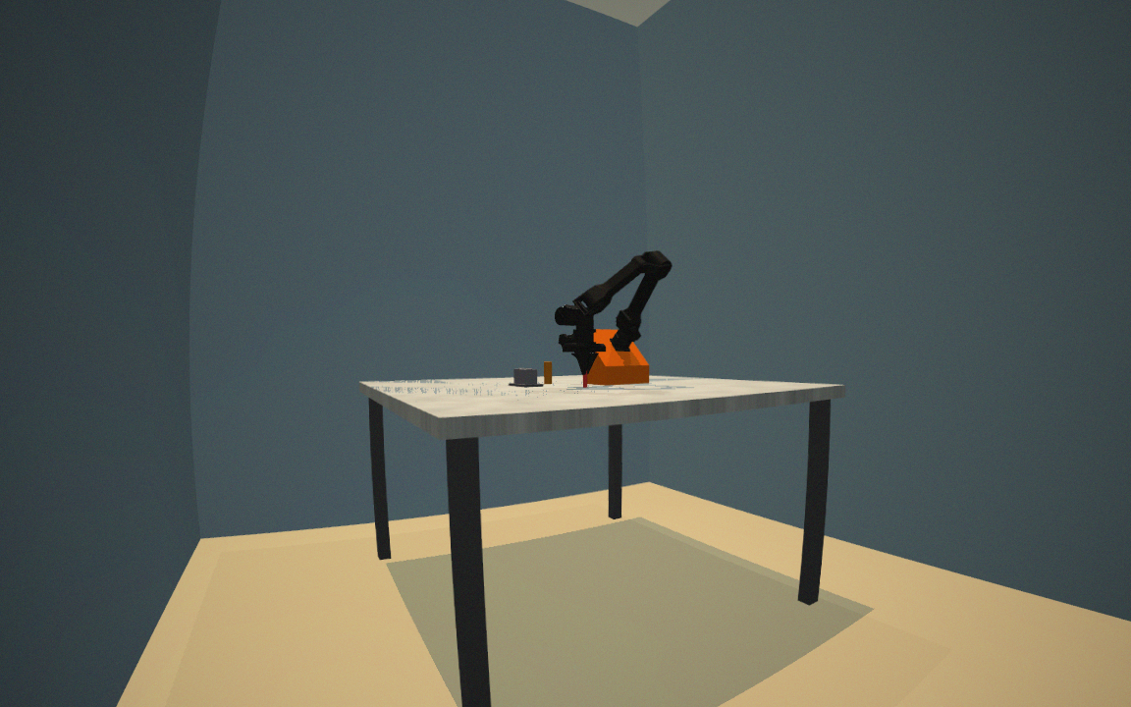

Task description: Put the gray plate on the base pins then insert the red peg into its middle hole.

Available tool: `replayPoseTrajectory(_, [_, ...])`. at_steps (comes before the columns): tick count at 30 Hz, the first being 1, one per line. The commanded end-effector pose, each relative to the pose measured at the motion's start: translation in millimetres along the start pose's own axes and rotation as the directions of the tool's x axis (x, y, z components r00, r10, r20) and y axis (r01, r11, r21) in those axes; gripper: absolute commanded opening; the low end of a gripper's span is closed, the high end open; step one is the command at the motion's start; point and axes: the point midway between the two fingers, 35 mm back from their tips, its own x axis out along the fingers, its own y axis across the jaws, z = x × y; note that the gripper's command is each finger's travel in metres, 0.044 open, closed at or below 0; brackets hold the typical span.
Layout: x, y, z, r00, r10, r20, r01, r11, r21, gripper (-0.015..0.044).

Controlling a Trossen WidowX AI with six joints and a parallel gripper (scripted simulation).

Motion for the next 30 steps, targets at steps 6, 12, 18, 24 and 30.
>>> replayPoseTrajectory(6, [-18, 2, 4, 1.000, -0.004, 0.008, 0.004, 1.000, 0.002, 0.0000])
replayPoseTrajectory(12, [-36, 4, 6, 1.000, -0.006, 0.012, 0.006, 1.000, 0.002, 0.0000])
replayPoseTrajectory(18, [-55, 5, 8, 1.000, -0.007, 0.014, 0.007, 1.000, 0.002, 0.0000])
replayPoseTrajectory(24, [-74, 6, 9, 1.000, -0.007, 0.012, 0.007, 1.000, 0.003, 0.0000])
replayPoseTrajectory(30, [-71, 9, 15, 1.000, -0.006, 0.012, 0.006, 1.000, 0.008, 0.0000])
